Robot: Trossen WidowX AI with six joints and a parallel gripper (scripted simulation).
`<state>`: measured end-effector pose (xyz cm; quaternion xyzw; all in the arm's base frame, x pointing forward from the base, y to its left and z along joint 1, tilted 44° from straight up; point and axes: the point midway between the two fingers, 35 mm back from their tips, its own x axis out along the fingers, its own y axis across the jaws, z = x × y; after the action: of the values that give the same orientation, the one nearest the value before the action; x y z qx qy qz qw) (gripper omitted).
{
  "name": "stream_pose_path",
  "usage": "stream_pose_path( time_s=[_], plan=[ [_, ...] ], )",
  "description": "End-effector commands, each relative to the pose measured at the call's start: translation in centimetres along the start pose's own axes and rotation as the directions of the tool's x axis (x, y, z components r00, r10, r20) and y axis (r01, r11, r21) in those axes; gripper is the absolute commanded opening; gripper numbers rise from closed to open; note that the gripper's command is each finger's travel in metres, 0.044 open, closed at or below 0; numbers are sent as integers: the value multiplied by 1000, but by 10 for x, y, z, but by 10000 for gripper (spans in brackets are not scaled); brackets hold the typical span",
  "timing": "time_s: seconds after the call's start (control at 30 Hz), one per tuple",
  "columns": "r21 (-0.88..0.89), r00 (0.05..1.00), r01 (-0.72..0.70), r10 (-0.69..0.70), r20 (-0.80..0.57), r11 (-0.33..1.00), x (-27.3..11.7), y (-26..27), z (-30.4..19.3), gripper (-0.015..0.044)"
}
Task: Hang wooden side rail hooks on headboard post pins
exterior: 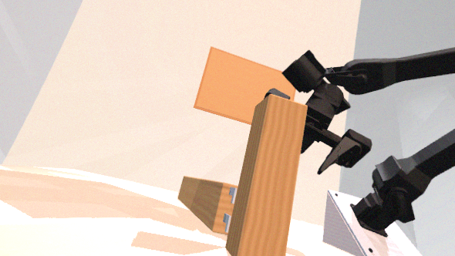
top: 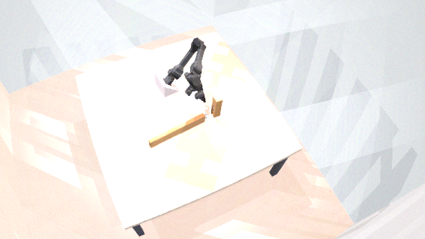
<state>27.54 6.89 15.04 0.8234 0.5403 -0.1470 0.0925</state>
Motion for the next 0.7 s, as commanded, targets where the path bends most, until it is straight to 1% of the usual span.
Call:
stream_pose_path(
  time_s=[0.0, 0.17, 0.33, 0.5, 0.67],
  plan=[
    [-536, 997, -24, -18, -72, 844, 1, 10, 7, 440],
    [-789, 993, -72, -26, -111, 610, 2, 14, 10, 440],
    [-945, 989, -132, -29, -147, 298, 2, 19, 14, 440],
    [-984, 984, -172, -29, -174, 48, 1, 23, 18, 440],
    [-958, 977, -212, -33, -210, -193, 1, 25, 20, 440]
  ],
)
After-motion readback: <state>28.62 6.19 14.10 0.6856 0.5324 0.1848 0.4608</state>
